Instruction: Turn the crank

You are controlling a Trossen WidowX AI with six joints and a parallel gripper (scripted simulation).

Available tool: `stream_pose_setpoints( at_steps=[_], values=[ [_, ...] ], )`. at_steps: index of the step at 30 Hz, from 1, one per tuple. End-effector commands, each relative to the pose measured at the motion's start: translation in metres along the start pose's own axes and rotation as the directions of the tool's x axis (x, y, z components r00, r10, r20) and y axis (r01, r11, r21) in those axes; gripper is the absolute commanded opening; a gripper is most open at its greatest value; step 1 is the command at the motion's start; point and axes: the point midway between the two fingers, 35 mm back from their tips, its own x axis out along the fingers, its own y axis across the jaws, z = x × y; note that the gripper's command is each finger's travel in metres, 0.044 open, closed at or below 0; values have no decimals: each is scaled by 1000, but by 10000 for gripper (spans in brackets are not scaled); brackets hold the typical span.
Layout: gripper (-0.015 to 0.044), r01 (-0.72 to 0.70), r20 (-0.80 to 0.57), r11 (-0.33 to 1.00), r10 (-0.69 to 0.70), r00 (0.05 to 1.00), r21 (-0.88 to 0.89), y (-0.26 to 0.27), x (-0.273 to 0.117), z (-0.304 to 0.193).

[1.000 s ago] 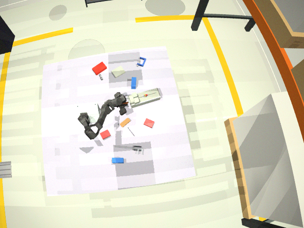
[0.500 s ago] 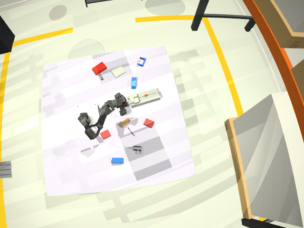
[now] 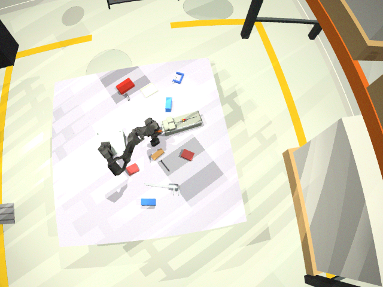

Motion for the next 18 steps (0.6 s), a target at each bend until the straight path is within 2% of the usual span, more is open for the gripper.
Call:
stream_pose_setpoints(
  at_steps=[1, 18],
  values=[
    [0, 0, -16, 1000, 0, 1000, 2, -1, 7, -7],
    [0, 0, -16, 1000, 0, 1000, 2, 5, 16, -16]
  ],
)
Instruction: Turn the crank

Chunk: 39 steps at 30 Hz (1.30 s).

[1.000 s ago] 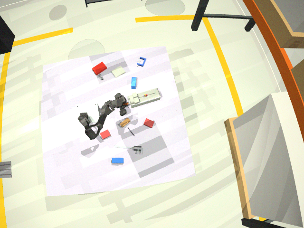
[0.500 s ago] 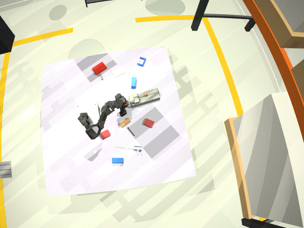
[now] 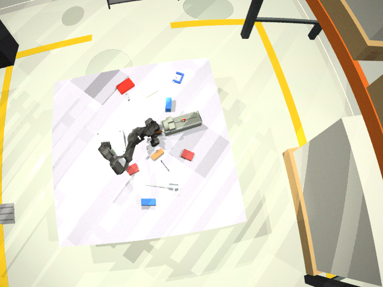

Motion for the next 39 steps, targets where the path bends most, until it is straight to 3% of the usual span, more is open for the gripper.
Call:
stream_pose_setpoints(
  at_steps=[1, 39],
  values=[
    [0, -10, -12, 1000, 10, 1000, -3, 3, 6, -6],
    [0, -11, -11, 1000, 11, 1000, -2, 38, 12, -13]
  ],
)
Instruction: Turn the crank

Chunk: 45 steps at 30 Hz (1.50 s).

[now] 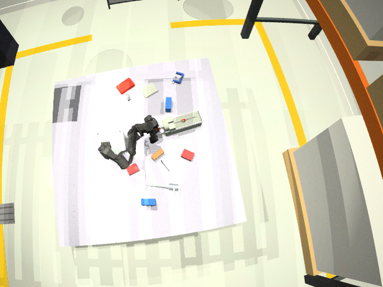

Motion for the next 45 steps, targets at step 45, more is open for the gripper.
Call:
stream_pose_setpoints(
  at_steps=[45],
  values=[
    [0, -23, 3, 1000, 23, 1000, -10, 27, -14, 12]
  ],
)
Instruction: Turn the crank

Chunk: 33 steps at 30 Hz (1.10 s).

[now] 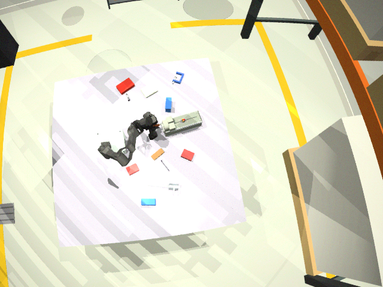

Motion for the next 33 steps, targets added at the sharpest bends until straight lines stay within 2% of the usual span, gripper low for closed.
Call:
stream_pose_setpoints(
  at_steps=[1, 33],
  values=[
    [0, -13, 14, 1000, 13, 1000, -8, 6, -6, 5],
    [0, -14, 14, 1000, 14, 1000, -7, 3, -26, 25]
  ],
)
